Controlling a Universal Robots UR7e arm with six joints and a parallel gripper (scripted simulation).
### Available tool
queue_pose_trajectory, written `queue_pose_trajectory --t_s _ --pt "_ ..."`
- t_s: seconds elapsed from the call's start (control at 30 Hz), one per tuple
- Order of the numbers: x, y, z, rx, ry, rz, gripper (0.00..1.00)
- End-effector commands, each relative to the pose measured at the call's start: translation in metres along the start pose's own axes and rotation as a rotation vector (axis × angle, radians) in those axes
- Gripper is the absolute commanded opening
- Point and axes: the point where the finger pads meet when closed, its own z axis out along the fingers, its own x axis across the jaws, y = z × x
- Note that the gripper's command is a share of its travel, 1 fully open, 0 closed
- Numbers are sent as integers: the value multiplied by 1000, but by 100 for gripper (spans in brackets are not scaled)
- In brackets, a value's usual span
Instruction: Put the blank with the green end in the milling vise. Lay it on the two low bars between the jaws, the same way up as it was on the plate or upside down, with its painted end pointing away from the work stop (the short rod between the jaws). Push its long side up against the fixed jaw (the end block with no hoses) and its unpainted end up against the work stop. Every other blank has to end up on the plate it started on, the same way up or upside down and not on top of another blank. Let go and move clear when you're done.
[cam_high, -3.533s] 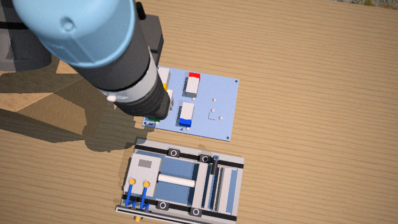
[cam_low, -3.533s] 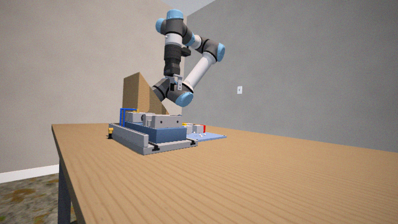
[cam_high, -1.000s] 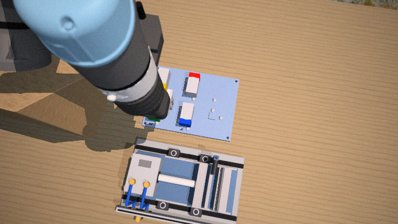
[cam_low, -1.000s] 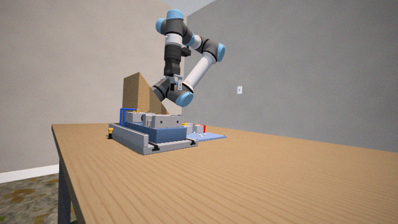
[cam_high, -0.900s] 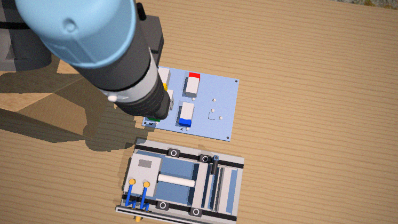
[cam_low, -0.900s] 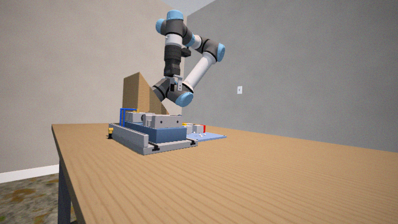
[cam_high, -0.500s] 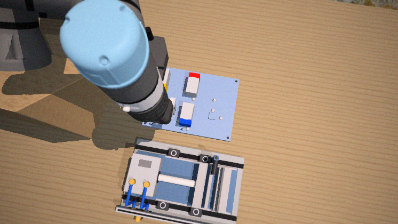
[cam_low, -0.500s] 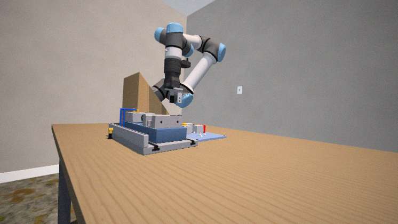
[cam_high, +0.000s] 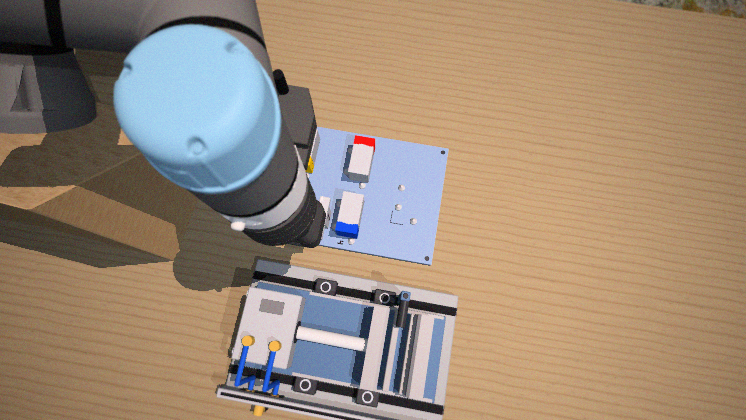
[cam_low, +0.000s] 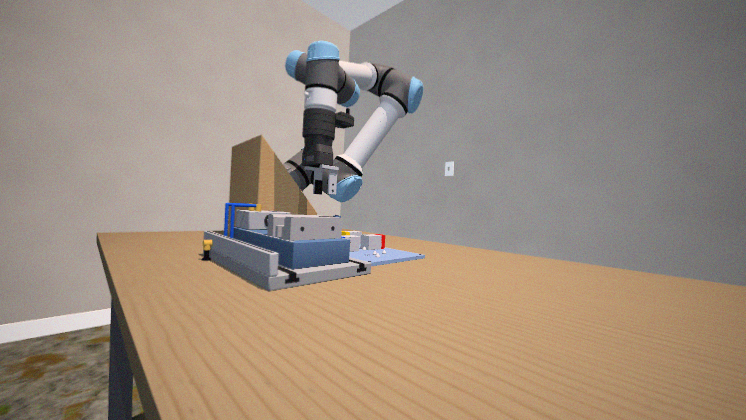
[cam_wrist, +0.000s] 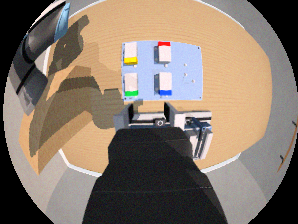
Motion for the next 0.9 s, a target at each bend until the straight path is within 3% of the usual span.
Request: queue_pose_trajectory --t_s 0.0,0.87 --pt "1 2 0 -1 1 0 100" --pt "0 -1 -1 -1 1 0 100"
